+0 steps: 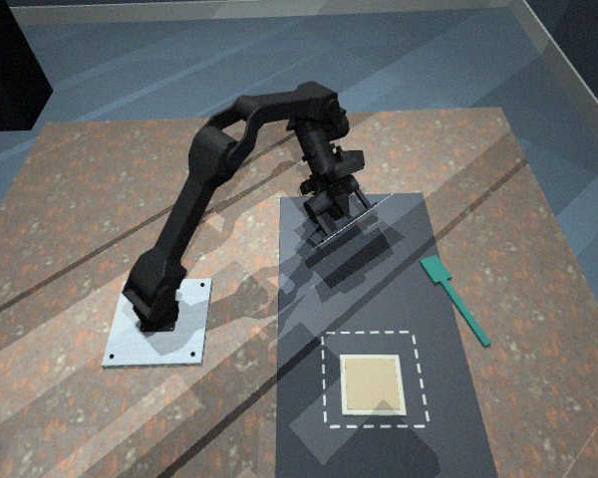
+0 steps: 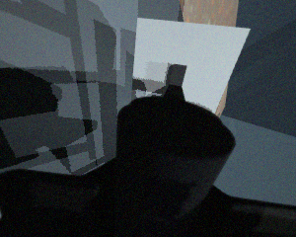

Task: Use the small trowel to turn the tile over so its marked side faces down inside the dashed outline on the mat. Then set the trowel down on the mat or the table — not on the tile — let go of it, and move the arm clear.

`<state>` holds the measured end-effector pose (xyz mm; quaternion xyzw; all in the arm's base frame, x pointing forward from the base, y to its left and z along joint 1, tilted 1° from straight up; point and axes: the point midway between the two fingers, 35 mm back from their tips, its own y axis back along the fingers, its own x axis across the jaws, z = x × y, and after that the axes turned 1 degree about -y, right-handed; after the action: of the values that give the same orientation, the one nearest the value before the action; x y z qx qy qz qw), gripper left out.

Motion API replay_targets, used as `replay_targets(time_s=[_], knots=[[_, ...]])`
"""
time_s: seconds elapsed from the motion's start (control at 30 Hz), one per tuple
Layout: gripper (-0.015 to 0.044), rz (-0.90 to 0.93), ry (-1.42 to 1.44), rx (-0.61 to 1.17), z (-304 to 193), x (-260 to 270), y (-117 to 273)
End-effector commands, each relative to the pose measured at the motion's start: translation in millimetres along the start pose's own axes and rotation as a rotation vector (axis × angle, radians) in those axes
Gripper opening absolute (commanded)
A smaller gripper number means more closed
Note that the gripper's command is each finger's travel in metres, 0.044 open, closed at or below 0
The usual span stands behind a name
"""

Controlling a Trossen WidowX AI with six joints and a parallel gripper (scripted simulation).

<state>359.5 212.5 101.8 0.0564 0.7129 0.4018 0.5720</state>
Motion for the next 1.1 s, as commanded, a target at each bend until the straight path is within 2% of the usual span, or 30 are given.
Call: replay_targets(time_s=[0.0, 0.9, 1.07], knots=[[0.0000, -0.031, -0.024, -0.022, 1.4, -3.2, 7.6], [0.0000, 0.001, -0.101, 0.015, 6.1, 23.5, -12.8], [0.0131, 0.001, -0.101, 0.015, 6.1, 23.5, -12.8]])
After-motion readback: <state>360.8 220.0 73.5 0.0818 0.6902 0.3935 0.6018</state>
